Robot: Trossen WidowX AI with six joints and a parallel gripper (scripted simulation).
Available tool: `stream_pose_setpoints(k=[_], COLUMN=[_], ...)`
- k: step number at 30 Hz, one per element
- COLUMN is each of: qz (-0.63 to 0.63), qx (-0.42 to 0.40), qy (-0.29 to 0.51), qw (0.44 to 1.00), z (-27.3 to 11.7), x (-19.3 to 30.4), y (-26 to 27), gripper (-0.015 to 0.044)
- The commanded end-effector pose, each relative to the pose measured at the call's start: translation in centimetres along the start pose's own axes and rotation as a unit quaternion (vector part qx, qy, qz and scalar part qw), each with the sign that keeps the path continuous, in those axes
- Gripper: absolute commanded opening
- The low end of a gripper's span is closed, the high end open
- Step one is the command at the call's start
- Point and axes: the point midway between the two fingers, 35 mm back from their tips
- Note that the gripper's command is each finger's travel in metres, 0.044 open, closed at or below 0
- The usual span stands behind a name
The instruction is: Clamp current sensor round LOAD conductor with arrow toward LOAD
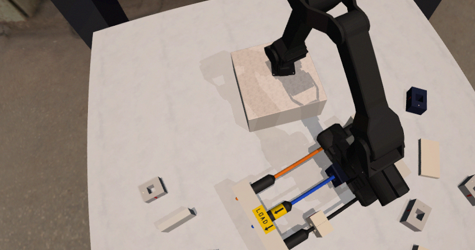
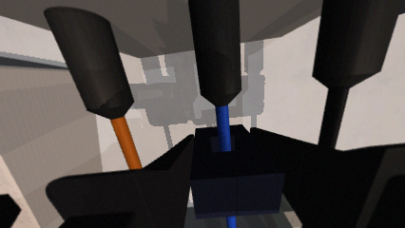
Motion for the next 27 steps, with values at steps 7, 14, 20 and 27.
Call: stream_pose_setpoints(k=[7,14,20,27], qz=[0.000,0.000,0.000,0.000], qx=[0.000,0.000,0.000,0.001], qy=[0.000,0.000,0.000,0.000], qw=[1.000,1.000,1.000,1.000], z=[0.02,0.00,0.00,0.14], x=[0.00,-0.01,-0.01,0.01], y=[0.00,0.02,0.02,-0.02], gripper=[0.0000,0.0000,0.0000,0.0026])
Point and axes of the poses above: the point midway between the two fingers, 35 mm back from their tips, its own z axis out along the fingers, its own y axis across the jaws, x = y × z, and after that the axes turned 14 degrees about -z, right-handed
